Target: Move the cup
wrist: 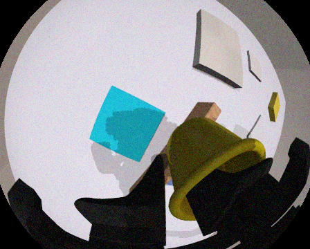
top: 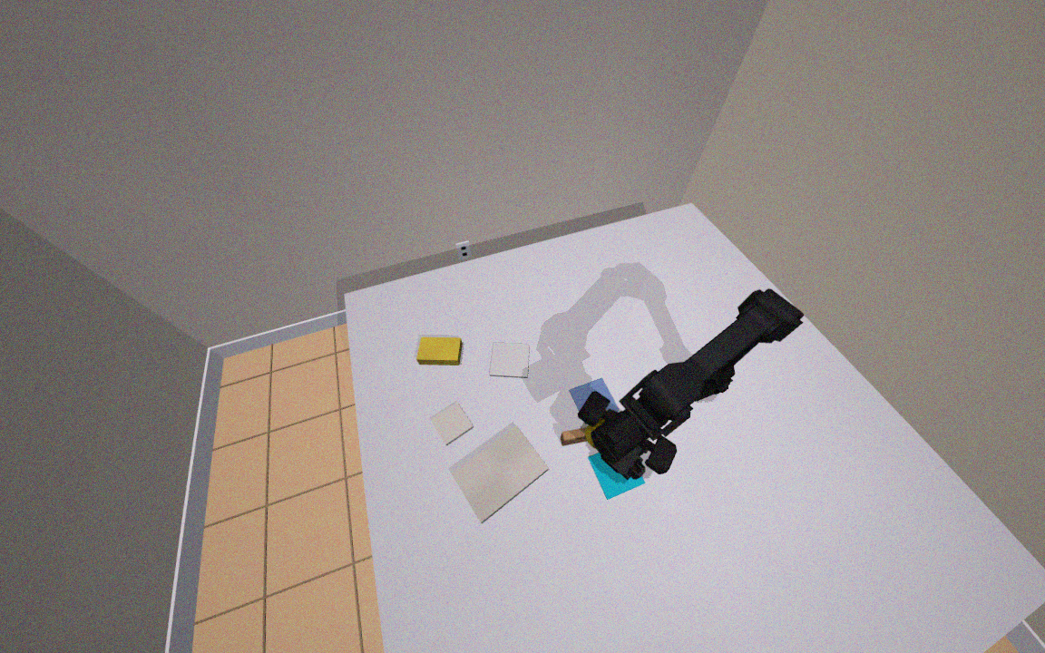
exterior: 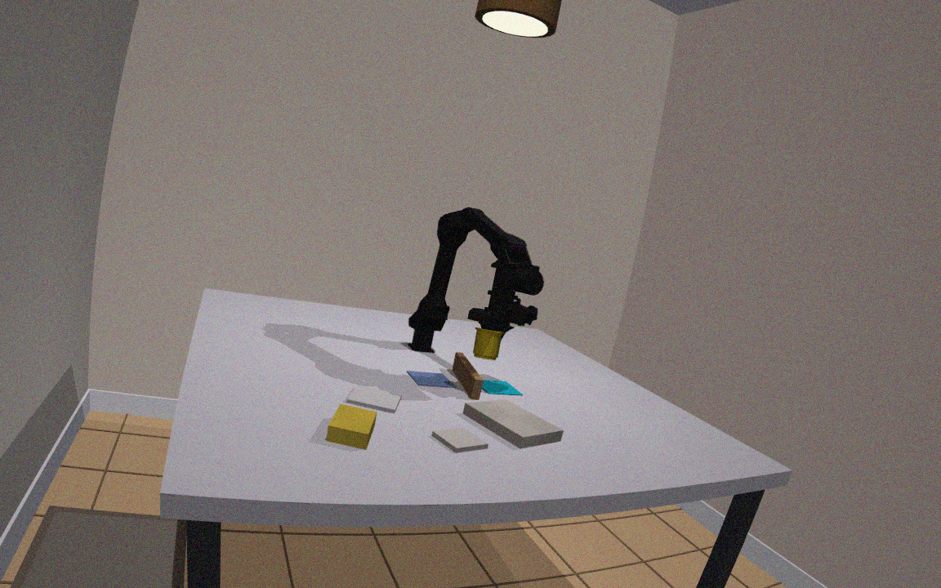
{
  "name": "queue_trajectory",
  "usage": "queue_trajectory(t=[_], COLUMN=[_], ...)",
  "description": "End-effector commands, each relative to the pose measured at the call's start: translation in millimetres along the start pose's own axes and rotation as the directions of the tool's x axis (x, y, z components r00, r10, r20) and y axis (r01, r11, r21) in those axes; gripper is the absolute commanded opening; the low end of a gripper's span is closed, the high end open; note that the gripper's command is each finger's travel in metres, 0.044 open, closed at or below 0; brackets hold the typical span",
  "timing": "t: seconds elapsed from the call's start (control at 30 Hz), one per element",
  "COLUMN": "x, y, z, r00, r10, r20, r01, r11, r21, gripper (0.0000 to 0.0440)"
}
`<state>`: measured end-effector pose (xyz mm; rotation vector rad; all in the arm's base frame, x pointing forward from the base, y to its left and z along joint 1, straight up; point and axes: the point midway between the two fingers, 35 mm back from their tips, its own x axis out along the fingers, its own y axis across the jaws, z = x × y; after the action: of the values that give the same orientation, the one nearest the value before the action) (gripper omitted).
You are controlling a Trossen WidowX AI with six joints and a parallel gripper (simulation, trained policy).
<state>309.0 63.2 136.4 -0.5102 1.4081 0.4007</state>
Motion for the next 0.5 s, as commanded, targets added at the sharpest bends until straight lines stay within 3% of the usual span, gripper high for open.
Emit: queue_trajectory(t=[0.0,0.47], x=[1,19], y=[9,52], z=[8,28], r00=[1.000,0.999], r10=[-0.006,-0.008], r20=[0.014,0.052], r01=[0.007,0.010], r11=[1.000,0.999], r21=[-0.009,-0.044], gripper=[0.0000,0.0000])
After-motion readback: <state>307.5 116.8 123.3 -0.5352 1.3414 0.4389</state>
